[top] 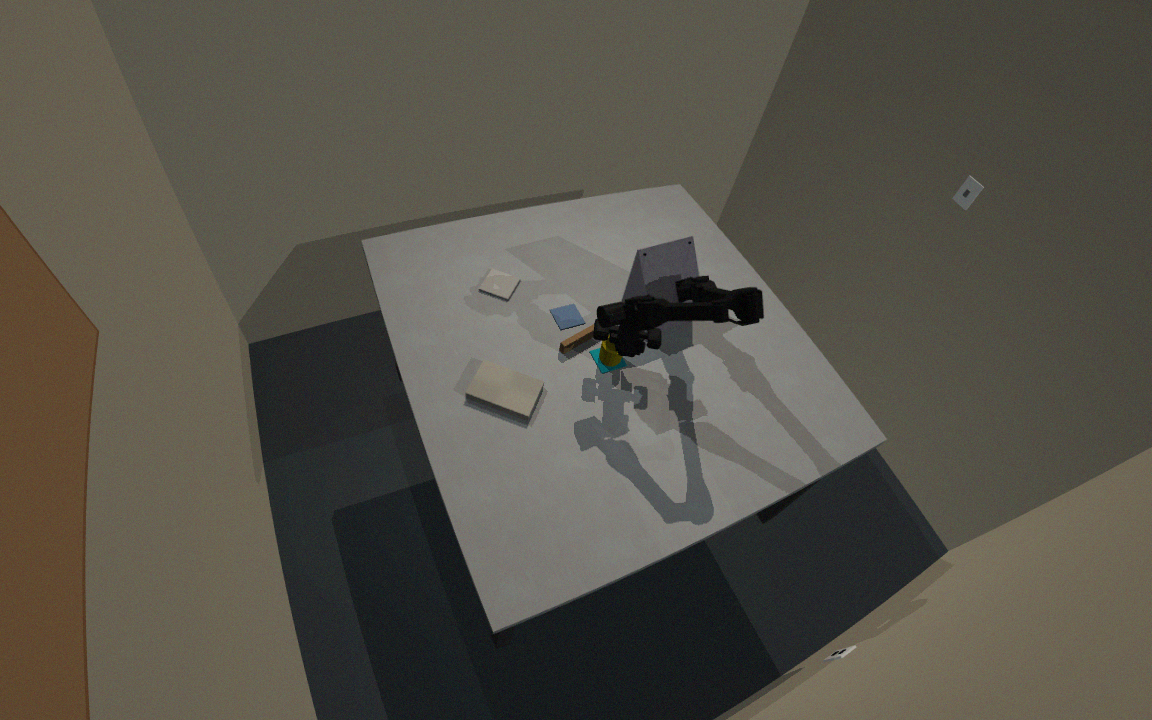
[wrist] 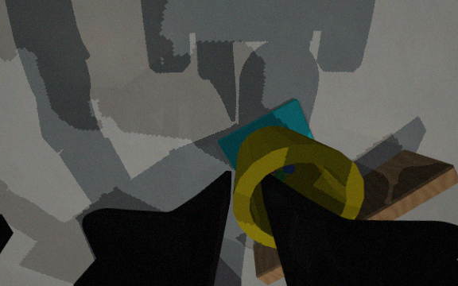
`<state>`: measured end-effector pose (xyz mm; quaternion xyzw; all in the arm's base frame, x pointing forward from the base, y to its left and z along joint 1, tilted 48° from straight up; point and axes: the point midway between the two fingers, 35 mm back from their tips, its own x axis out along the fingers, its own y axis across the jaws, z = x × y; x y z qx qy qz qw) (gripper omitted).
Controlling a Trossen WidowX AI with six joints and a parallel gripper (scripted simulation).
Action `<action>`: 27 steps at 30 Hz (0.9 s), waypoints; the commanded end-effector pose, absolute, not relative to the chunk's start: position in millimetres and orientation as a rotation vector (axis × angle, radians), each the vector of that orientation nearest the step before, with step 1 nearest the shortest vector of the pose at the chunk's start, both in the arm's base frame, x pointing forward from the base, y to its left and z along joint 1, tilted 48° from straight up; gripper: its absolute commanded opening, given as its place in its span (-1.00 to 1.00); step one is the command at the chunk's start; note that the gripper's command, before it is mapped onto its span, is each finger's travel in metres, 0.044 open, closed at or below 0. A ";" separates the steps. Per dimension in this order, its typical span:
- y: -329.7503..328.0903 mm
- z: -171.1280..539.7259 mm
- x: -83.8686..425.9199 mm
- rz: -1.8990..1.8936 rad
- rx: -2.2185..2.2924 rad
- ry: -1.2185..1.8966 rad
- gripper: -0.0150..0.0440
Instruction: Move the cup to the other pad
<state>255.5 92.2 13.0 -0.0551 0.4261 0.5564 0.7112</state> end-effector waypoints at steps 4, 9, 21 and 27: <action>91.4 13.4 255.9 1.234 -0.124 0.943 0.01; 88.3 15.8 256.2 1.233 -0.125 0.944 0.01; 76.6 25.0 256.2 1.232 -0.124 0.945 0.01; 70.7 29.8 255.8 1.231 -0.123 0.946 0.01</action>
